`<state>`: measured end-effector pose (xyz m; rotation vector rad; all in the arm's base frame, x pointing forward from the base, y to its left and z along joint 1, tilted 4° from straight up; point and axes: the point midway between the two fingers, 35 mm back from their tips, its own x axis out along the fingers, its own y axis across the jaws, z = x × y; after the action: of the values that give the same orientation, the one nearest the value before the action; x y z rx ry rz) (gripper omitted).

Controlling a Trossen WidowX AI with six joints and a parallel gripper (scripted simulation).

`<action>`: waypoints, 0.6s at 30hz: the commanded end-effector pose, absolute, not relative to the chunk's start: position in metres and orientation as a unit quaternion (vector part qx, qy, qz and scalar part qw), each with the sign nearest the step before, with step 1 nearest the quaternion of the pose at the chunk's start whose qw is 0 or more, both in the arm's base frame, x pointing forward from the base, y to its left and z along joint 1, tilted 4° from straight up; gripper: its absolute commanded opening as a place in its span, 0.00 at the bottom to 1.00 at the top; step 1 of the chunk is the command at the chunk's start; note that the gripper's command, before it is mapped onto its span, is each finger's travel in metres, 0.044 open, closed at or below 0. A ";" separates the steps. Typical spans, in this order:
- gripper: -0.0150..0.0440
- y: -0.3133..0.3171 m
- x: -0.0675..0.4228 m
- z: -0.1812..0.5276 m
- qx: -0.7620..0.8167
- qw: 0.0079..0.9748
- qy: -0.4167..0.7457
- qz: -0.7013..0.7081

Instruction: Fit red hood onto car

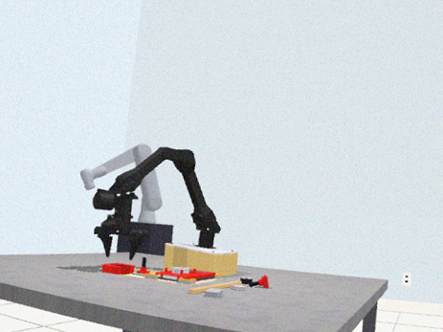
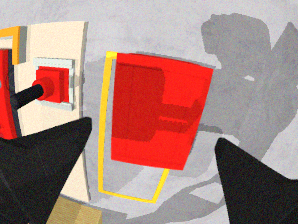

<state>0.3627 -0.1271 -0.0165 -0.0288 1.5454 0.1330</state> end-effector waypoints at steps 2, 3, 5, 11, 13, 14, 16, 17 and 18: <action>1.00 -0.127 0.362 -0.022 -0.015 0.713 0.698 0.058; 1.00 -0.127 0.362 -0.022 -0.015 0.713 0.698 0.058; 1.00 -0.127 0.362 -0.024 -0.015 0.713 0.698 0.058; 1.00 -0.126 0.362 -0.029 -0.015 0.713 0.698 0.058; 1.00 -0.126 0.362 -0.031 -0.015 0.713 0.698 0.058; 1.00 -0.126 0.362 -0.032 -0.015 0.713 0.698 0.058; 1.00 -0.126 0.362 -0.034 -0.015 0.713 0.698 0.058; 1.00 -0.125 0.362 -0.034 -0.015 0.713 0.698 0.058; 1.00 -0.125 0.362 -0.034 -0.015 0.713 0.698 0.058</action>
<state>0.3620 -0.1251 -0.0320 -0.0318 1.5460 0.1365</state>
